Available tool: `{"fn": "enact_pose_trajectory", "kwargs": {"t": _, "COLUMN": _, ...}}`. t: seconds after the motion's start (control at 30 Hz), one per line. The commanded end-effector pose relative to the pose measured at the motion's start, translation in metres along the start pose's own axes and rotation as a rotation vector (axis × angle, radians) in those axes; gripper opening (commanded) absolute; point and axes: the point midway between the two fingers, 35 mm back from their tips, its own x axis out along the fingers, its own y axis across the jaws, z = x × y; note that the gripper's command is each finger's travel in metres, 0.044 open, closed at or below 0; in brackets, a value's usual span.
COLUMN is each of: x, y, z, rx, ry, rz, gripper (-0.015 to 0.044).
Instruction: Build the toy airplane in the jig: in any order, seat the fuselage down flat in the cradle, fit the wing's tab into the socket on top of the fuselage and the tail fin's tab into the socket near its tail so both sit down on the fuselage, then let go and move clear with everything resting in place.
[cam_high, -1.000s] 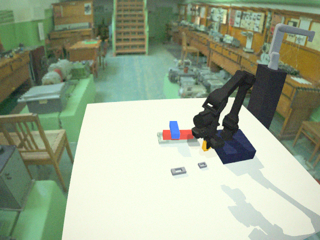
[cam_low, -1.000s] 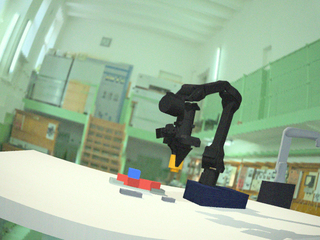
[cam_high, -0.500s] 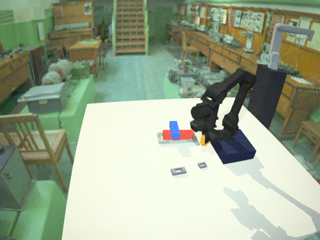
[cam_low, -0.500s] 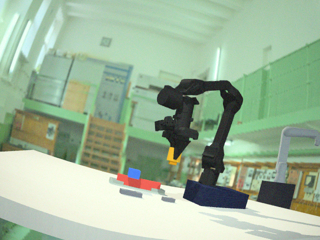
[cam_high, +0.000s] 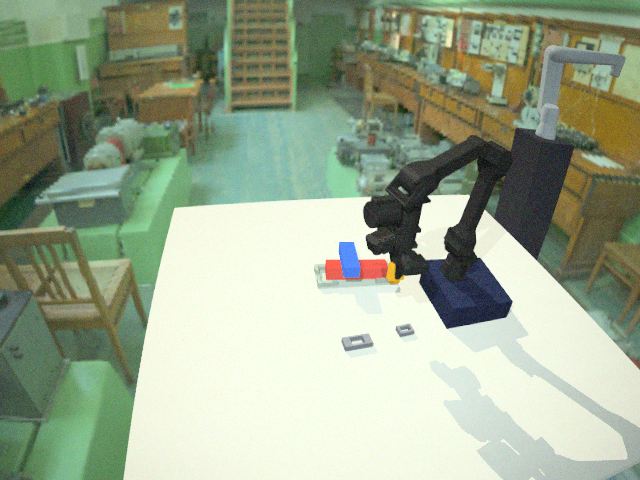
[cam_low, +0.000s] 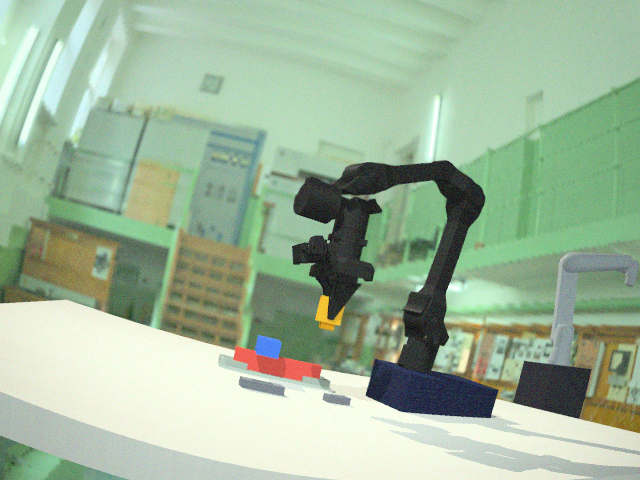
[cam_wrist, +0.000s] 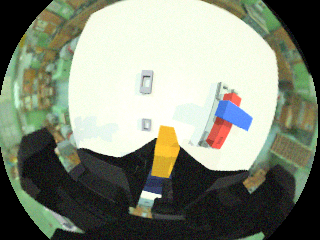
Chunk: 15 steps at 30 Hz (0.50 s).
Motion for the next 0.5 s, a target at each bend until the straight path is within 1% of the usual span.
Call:
{"fn": "enact_pose_trajectory", "kwargs": {"t": 0.0, "x": 0.004, "y": -0.011, "z": 0.002, "rx": 0.004, "ry": 0.004, "rz": -0.006, "gripper": 0.0}}
{"fn": "enact_pose_trajectory", "kwargs": {"t": 0.47, "x": 0.013, "y": -0.057, "z": 0.008, "rx": 0.038, "ry": 0.004, "rz": -0.014, "gripper": 0.0}}
